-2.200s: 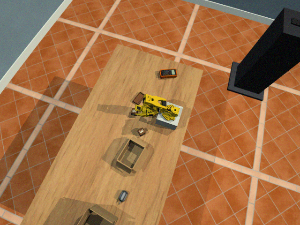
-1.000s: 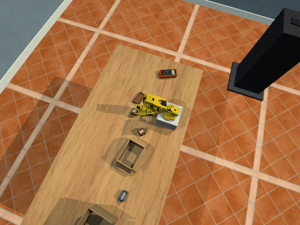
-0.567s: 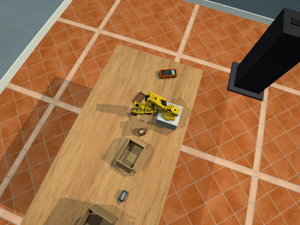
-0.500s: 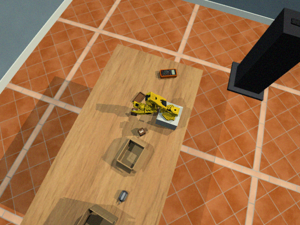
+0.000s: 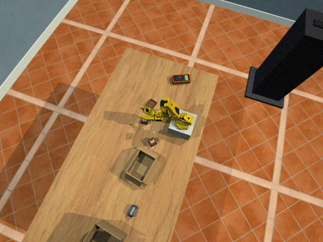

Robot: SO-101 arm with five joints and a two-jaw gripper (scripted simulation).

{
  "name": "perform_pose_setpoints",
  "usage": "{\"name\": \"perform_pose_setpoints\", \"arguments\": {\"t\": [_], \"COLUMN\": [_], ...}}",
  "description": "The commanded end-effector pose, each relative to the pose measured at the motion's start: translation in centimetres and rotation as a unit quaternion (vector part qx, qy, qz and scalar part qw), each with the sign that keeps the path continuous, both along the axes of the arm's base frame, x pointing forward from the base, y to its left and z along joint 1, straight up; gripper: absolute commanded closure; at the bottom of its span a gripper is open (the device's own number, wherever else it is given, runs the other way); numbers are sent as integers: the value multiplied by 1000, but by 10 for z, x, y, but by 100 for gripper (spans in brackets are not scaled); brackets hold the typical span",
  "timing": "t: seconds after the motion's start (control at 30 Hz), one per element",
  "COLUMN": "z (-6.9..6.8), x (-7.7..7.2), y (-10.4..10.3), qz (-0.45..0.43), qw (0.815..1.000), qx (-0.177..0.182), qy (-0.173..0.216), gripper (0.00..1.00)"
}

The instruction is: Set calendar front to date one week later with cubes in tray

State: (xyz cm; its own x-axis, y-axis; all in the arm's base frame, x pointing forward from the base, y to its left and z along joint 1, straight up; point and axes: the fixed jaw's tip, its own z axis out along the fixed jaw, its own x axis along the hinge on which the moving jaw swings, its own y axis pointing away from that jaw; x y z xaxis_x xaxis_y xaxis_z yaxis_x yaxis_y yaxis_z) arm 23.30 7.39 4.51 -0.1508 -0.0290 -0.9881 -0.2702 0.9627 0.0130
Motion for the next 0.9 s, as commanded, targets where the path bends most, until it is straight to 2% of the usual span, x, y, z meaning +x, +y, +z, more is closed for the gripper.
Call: {"name": "perform_pose_setpoints", "arguments": {"t": [0.0, 0.13, 0.37, 0.63, 0.7, 0.87], "z": [13, 14, 10, 3, 3, -2], "x": [0, 1, 4, 11, 11, 17], "y": [-2, -2, -2, -2, -2, -3], "qz": [-2, -2, 1, 10, 10, 19], "qw": [1000, 999, 998, 993, 993, 984], "qx": [-7, -12, -48, -117, -117, -177], "qy": [-26, -29, -28, -26, -26, -24], "gripper": [65, 65, 65, 65, 65, 65]}}
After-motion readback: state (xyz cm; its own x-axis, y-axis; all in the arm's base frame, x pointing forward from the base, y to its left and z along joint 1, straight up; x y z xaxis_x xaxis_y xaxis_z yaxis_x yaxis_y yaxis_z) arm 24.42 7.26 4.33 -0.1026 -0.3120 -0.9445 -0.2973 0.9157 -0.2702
